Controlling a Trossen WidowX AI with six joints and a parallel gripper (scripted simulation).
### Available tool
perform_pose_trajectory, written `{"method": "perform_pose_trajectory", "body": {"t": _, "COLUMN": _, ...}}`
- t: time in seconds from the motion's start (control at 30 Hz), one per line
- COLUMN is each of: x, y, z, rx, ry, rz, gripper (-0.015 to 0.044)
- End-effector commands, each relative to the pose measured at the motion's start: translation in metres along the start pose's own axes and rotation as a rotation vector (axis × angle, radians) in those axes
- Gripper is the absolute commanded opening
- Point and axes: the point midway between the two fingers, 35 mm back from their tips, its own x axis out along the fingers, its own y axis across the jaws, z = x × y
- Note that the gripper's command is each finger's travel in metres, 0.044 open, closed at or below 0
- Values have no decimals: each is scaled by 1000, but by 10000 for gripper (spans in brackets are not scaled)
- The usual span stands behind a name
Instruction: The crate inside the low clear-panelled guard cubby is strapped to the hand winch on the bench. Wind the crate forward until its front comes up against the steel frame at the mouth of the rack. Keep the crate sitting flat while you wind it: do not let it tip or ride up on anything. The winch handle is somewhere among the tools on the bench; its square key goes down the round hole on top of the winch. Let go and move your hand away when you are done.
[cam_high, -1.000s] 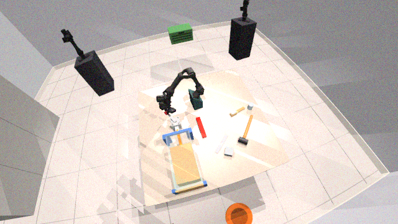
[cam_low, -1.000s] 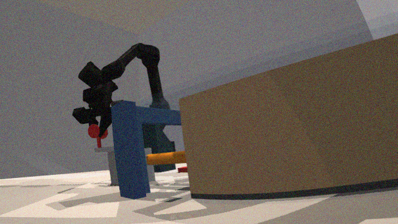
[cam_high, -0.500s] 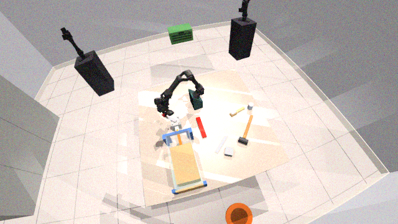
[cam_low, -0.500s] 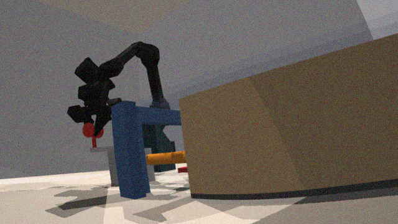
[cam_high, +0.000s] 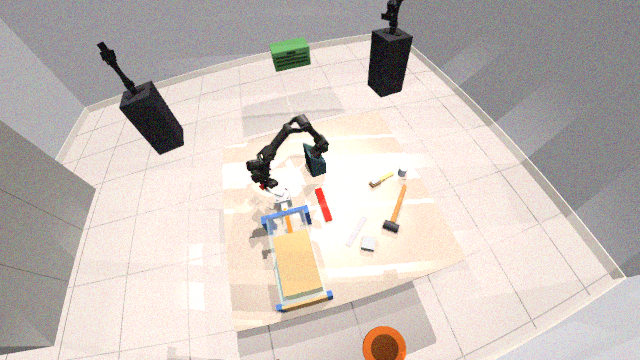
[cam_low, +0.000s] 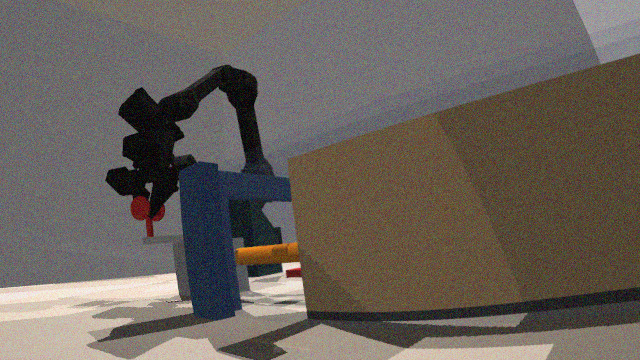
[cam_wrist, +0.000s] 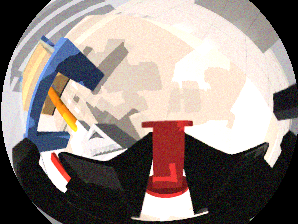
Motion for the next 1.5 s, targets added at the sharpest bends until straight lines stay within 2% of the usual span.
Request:
{"method": "perform_pose_trajectory", "body": {"t": 0.0, "x": 8, "y": 11, "z": 15, "rx": -25, "ry": -22, "rz": 17, "gripper": 0}}
{"method": "perform_pose_trajectory", "body": {"t": 1.47, "x": 23, "y": 58, "z": 50, "rx": -27, "ry": -23, "rz": 22, "gripper": 0}}
